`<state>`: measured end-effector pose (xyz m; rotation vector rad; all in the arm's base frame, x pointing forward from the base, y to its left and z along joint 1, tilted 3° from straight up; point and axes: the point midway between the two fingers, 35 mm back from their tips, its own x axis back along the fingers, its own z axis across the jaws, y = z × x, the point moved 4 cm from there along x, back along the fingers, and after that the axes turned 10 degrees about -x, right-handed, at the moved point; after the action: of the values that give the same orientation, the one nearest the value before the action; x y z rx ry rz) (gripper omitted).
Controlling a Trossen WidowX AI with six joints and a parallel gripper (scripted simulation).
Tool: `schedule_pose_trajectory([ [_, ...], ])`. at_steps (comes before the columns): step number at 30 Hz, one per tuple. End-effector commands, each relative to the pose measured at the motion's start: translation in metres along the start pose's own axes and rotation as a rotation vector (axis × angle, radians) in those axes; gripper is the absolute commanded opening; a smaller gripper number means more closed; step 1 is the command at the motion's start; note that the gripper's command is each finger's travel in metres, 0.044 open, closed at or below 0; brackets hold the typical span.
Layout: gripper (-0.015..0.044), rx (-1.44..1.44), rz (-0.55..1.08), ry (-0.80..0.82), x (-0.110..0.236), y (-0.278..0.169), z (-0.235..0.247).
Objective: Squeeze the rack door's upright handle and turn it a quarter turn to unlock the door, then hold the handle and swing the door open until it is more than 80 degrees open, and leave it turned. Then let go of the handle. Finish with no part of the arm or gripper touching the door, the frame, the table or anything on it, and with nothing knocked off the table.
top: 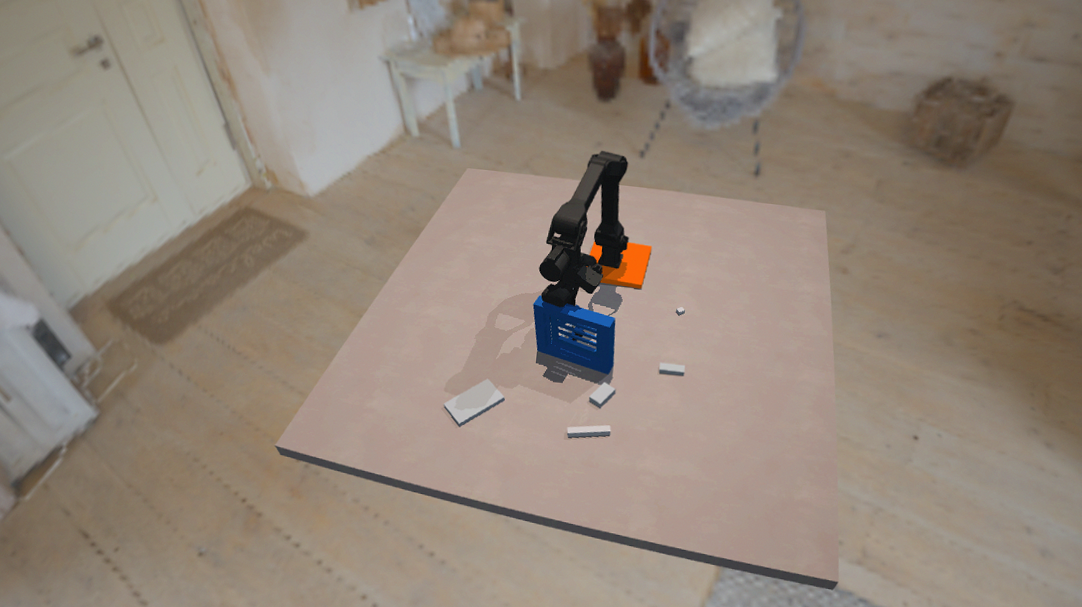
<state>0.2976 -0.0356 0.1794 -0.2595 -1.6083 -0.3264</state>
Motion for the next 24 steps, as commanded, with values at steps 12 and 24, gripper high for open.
schedule_pose_trajectory([
  [12, 0.0014, -0.266, -0.003, 0.001, 0.000, 0.006, 0.019],
  [24, 0.0014, -0.461, -0.004, 0.003, 0.000, 0.016, 0.038],
])
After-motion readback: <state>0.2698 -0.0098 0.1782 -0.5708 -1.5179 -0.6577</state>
